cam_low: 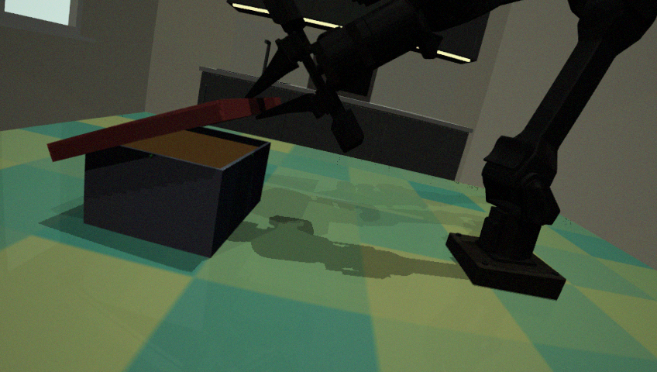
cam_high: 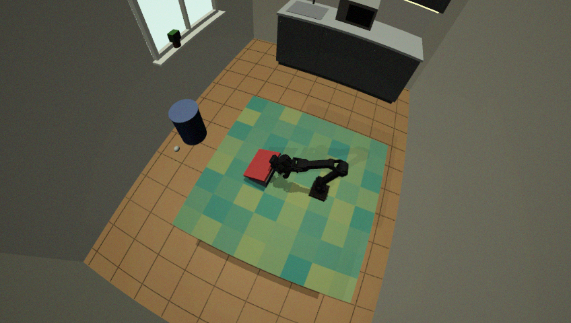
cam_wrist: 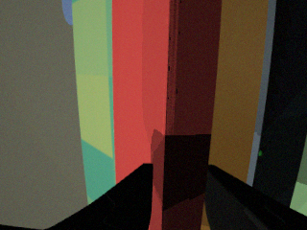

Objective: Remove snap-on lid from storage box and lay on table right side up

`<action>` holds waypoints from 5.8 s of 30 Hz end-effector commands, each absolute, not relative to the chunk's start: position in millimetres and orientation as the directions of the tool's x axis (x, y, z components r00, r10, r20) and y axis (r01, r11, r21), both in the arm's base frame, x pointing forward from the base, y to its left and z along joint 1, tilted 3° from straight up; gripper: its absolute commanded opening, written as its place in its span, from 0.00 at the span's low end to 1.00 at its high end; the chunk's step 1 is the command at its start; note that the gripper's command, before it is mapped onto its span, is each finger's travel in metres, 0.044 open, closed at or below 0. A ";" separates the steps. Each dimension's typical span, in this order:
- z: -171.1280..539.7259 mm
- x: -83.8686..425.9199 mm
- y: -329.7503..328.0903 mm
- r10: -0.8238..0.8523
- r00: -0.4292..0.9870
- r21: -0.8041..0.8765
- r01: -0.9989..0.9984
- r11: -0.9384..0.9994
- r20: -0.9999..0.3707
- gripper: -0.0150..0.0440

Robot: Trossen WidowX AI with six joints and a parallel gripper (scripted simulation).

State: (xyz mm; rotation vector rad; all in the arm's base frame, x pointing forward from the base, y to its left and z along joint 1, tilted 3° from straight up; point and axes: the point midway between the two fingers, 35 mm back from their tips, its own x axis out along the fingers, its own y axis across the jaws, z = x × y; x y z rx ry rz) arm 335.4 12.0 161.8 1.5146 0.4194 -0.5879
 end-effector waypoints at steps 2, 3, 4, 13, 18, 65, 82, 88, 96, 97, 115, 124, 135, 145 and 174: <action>172.9 340.2 12.6 -0.095 0.803 0.808 0.588 -0.033 -0.588 0.25; 174.3 340.8 12.6 -0.095 0.803 0.808 0.588 -0.033 -0.588 0.25; 175.7 341.5 12.5 -0.095 0.803 0.808 0.588 -0.033 -0.588 0.25; 188.0 348.1 12.2 -0.095 0.803 0.808 0.588 -0.033 -0.588 0.25; 194.9 352.6 12.0 -0.095 0.804 0.809 0.587 -0.033 -0.588 0.25; 257.4 367.2 12.4 -0.095 0.804 0.809 0.586 -0.033 -0.587 0.25; 259.4 362.5 0.7 -0.095 0.804 0.809 0.586 -0.033 -0.587 0.25; 259.6 360.1 -11.0 -0.096 0.804 0.809 0.587 -0.032 -0.587 0.25; 260.0 356.7 -26.6 -0.097 0.804 0.809 0.587 -0.031 -0.587 0.25; 260.0 356.3 -28.6 -0.097 0.804 0.809 0.587 -0.031 -0.587 0.25; 261.0 348.9 -63.6 -0.099 0.804 0.809 0.587 -0.028 -0.587 0.25; 261.5 345.1 -81.2 -0.100 0.804 0.809 0.587 -0.027 -0.587 0.25; 262.1 340.5 -102.6 -0.101 0.803 0.809 0.588 -0.025 -0.587 0.25; 262.7 336.4 -122.0 -0.102 0.803 0.808 0.588 -0.024 -0.587 0.25; 264.7 324.3 -178.4 -0.105 0.802 0.808 0.589 -0.020 -0.588 0.25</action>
